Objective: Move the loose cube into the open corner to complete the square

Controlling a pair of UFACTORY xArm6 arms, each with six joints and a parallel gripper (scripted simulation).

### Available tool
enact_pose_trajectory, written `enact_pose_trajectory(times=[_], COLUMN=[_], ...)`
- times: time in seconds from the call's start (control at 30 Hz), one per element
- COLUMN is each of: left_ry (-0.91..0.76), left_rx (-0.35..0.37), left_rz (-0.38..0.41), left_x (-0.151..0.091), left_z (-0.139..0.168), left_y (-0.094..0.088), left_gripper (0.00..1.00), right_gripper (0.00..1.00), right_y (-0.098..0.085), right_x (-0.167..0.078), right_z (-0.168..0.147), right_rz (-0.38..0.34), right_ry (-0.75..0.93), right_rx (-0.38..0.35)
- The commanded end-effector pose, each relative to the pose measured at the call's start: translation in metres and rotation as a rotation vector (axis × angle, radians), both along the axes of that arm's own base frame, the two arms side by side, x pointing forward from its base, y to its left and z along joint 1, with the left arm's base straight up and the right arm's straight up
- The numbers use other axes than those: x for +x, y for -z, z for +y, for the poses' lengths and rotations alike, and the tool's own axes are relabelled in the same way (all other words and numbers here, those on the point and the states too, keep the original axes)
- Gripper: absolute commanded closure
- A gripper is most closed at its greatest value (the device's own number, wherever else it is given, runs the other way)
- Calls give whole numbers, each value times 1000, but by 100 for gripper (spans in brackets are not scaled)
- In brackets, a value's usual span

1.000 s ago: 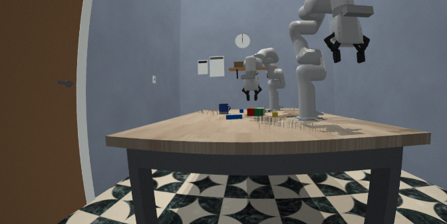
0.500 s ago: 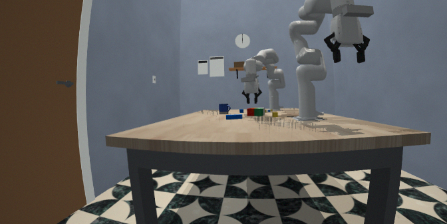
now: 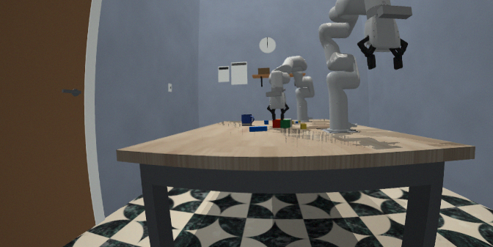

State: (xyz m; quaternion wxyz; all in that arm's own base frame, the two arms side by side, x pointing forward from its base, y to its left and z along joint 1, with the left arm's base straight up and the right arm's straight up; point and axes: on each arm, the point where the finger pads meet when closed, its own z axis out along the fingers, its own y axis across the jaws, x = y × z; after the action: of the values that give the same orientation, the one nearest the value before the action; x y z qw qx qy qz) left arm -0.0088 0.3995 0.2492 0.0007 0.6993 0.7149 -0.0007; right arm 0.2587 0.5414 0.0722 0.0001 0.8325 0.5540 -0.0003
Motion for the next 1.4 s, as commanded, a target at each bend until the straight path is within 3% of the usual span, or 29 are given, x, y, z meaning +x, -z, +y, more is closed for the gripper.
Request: enact_pose_trajectory(times=[0.0,0.53,1.37], left_ry=[0,0,0], left_rx=[2,2,2], left_rz=[0,0,0], left_x=[0,0,0], left_z=[0,0,0], left_y=[-1,-1,-1], left_gripper=[0,0,0], right_gripper=[49,49,49], right_y=[14,41,43], right_x=[1,1,1], right_z=[1,2,2], right_rz=[-1,-1,-1], right_ry=[0,0,0], right_rx=[3,3,3])
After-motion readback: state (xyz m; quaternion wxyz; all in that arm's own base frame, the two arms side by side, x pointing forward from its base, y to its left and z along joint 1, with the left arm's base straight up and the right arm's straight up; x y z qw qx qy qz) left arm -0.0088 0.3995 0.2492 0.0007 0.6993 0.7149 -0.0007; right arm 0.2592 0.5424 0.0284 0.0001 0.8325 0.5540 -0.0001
